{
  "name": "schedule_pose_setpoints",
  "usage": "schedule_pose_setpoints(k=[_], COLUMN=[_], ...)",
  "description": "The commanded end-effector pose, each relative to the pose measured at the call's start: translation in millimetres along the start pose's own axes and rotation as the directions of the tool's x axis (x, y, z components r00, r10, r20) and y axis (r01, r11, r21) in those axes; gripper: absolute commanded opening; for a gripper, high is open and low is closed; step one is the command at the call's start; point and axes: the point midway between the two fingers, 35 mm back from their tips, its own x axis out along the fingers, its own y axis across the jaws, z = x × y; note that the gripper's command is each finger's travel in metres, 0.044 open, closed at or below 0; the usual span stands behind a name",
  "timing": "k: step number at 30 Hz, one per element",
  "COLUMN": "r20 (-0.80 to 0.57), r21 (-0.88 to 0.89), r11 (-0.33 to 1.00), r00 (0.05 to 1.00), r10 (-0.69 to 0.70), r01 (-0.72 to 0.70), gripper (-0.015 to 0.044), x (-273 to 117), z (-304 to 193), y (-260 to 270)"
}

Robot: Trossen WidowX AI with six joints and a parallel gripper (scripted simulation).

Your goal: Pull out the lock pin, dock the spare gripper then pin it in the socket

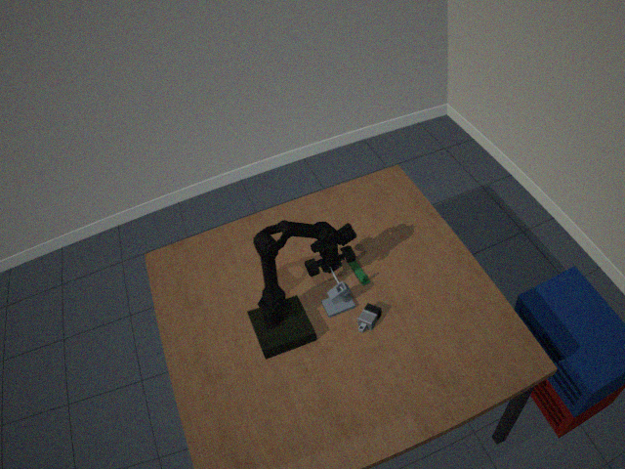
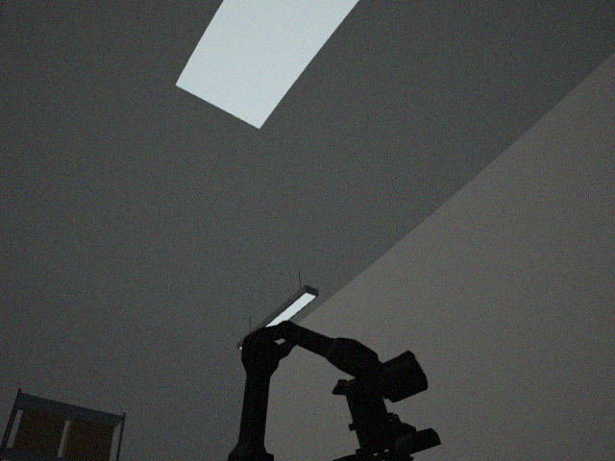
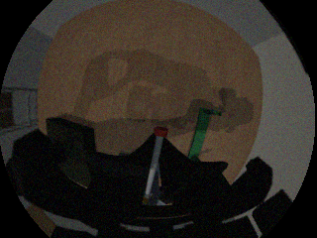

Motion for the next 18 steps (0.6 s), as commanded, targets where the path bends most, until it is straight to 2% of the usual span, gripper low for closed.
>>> schedule_pose_setpoints(k=[1,18], r20=[0.006,0.003], r21=[0.004,0.007], r11=[1.0,1.0], r00=[1.0,1.0], r10=[-0.003,0.01], r01=[0.003,-0.01], gripper=[0.0,0.0], x=[-2,0], z=[4,17], y=[-2,-2])
